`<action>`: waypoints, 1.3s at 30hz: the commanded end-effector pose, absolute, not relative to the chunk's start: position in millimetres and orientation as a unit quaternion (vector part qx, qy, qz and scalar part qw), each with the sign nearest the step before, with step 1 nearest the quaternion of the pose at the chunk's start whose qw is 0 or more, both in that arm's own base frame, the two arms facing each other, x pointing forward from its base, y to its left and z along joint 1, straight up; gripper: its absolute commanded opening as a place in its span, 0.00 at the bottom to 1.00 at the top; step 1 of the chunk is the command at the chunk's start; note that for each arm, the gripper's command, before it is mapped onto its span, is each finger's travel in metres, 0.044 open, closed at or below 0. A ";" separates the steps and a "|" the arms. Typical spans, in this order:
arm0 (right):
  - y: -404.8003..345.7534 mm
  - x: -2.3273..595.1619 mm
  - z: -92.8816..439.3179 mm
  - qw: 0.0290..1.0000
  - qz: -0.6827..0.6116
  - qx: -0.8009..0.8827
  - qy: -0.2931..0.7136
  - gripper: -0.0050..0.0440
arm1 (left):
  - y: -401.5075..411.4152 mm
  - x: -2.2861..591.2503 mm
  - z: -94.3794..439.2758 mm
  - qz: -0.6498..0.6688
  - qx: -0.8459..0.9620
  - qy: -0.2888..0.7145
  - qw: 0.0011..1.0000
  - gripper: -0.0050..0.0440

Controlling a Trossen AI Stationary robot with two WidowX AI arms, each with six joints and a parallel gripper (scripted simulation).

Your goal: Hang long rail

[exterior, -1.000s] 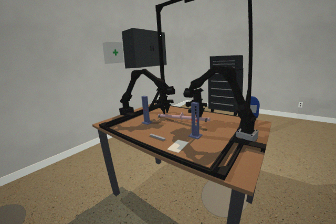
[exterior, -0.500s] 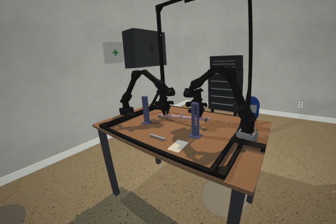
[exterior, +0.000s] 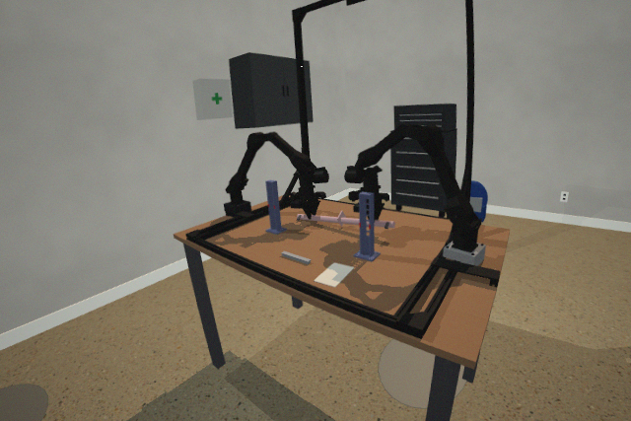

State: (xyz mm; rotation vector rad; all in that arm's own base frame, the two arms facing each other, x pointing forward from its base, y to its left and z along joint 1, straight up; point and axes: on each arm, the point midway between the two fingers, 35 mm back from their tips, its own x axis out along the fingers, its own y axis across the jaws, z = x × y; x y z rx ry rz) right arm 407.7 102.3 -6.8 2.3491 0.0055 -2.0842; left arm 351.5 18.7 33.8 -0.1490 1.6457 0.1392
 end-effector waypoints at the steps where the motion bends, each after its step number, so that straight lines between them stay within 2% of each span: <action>1: 102.3 407.3 -10.8 0.002 -0.667 0.745 0.003 0.18 | 18.8 352.5 34.1 0.062 -0.067 0.731 0.677 0.10; 3: 102.3 407.3 -10.8 0.002 -0.667 0.745 0.003 0.10 | 18.8 352.5 34.1 0.062 -0.067 0.731 0.677 0.10; 29: 102.3 407.3 -10.3 0.002 -0.667 0.745 0.003 0.10 | 18.8 352.5 34.2 0.062 -0.067 0.730 0.677 0.10; 39: 102.8 404.6 20.8 0.000 -0.692 0.722 0.001 0.10 | 19.0 353.3 40.0 0.064 -0.064 0.706 0.703 0.10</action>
